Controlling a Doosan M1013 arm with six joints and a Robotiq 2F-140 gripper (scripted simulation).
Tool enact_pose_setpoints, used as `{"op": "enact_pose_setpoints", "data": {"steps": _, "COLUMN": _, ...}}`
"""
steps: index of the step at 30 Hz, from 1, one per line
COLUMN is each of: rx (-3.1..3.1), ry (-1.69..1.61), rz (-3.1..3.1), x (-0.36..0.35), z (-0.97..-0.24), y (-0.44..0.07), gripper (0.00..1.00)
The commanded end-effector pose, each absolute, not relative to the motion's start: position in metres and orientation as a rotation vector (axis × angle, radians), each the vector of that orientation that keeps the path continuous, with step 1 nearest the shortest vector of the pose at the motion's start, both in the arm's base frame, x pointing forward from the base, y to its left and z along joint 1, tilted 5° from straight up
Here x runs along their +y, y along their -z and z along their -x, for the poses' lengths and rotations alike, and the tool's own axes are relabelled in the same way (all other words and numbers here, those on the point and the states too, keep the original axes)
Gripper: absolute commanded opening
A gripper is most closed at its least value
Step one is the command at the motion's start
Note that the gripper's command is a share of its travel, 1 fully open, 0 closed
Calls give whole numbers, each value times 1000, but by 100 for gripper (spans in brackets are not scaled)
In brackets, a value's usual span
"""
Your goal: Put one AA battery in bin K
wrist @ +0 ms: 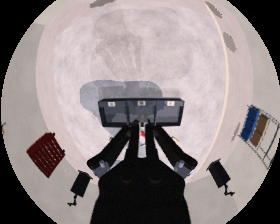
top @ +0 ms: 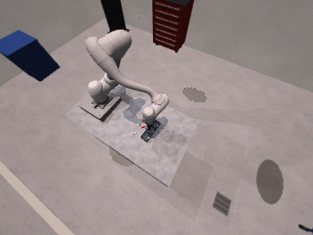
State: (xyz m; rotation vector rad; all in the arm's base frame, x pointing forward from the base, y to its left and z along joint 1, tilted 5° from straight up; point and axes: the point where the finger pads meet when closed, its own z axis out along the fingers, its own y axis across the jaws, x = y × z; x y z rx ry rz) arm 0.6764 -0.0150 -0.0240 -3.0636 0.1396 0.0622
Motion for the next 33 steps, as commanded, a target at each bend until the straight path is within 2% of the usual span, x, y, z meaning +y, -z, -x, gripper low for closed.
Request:
{"op": "enact_pose_setpoints", "data": {"steps": 1, "rx": 140, "ry": -62, "rz": 3063, "x": -15, "z": -676, "y": 30, "gripper": 5}}
{"op": "enact_pose_setpoints", "data": {"steps": 8, "rx": 140, "ry": -62, "rz": 3063, "x": -13, "z": -676, "y": 48, "gripper": 5}}
{"op": "enact_pose_setpoints", "data": {"steps": 33, "rx": 140, "ry": -62, "rz": 3063, "x": -13, "z": -676, "y": 48, "gripper": 5}}
